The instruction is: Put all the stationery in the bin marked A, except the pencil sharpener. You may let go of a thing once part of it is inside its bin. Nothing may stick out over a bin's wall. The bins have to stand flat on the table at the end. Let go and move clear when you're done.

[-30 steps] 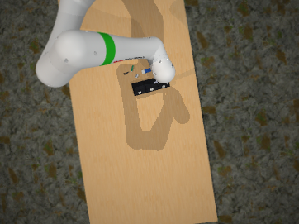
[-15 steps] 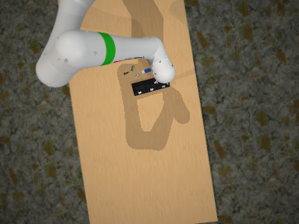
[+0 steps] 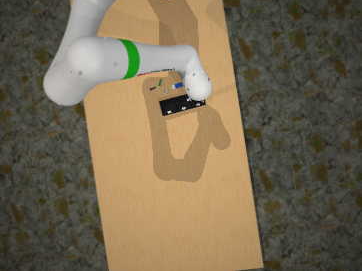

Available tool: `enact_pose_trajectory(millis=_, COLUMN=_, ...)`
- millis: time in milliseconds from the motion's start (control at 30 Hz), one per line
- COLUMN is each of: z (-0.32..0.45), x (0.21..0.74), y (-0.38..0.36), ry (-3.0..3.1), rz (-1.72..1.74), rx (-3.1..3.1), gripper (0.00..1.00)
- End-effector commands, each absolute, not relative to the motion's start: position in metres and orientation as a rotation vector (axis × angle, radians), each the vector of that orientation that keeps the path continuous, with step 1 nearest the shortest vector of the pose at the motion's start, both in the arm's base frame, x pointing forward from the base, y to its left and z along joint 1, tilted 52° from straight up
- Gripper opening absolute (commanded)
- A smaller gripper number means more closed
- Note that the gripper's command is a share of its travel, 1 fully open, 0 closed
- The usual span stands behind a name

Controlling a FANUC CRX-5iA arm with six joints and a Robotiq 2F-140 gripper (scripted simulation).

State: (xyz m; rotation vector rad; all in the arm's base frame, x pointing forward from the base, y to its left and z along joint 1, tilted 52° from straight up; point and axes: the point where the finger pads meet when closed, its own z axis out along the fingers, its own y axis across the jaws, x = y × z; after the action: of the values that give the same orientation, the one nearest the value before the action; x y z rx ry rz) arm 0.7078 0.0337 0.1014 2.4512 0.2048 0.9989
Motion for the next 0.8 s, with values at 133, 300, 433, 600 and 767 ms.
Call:
enact_pose_trajectory(millis=133, z=0.101, x=0.708, y=0.034, ry=0.205, rz=0.999, rx=2.451, gripper=0.05)
enact_pose_trajectory(millis=300, z=0.102, x=0.707, y=0.034, ry=0.205, rz=0.999, rx=2.451, gripper=0.05)
enact_pose_trajectory(millis=433, z=0.106, x=0.703, y=0.036, ry=0.205, rz=0.999, rx=2.451, gripper=0.05)
enact_pose_trajectory(millis=600, z=0.110, x=0.699, y=0.039, ry=0.205, rz=0.999, rx=2.451, gripper=0.05)
enact_pose_trajectory(millis=767, z=0.114, x=0.694, y=0.041, ry=0.205, rz=0.999, rx=2.451, gripper=0.05)
